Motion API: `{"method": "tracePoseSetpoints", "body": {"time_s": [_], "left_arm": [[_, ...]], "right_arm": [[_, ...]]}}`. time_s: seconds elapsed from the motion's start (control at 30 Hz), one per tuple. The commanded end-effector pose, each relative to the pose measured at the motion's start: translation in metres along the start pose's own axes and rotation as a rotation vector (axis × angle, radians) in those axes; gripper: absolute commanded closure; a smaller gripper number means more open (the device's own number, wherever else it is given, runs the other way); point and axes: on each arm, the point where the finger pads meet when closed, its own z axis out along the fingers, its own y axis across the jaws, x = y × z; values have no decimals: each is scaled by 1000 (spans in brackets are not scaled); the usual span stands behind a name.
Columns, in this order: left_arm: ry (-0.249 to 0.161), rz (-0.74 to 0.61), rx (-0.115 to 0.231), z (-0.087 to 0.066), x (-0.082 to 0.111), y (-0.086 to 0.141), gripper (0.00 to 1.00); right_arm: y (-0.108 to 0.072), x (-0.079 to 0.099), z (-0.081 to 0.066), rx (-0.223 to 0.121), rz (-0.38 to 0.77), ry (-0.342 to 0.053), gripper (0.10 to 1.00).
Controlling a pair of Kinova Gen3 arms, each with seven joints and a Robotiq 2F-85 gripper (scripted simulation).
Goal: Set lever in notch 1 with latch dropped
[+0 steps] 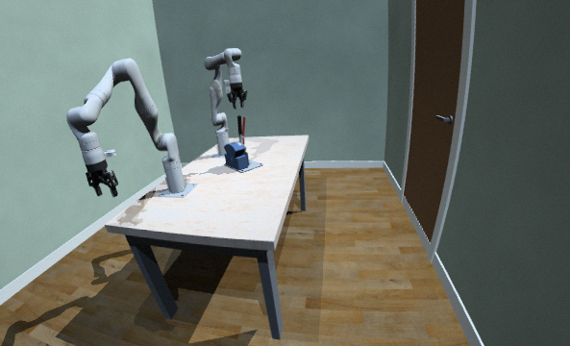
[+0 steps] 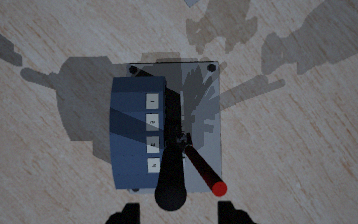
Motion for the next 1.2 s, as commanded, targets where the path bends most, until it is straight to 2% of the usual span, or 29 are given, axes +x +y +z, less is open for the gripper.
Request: {"method": "tracePoseSetpoints", "body": {"time_s": [0.0, 1.17], "left_arm": [[-2, 0, 0, -1, 0, 0, 26], [-4, -2, 5, 2, 0, 0, 26]], "right_arm": [[0, 0, -1, 0, 0, -2, 99], [0, 0, -1, 0, 0, -2, 99]]}}
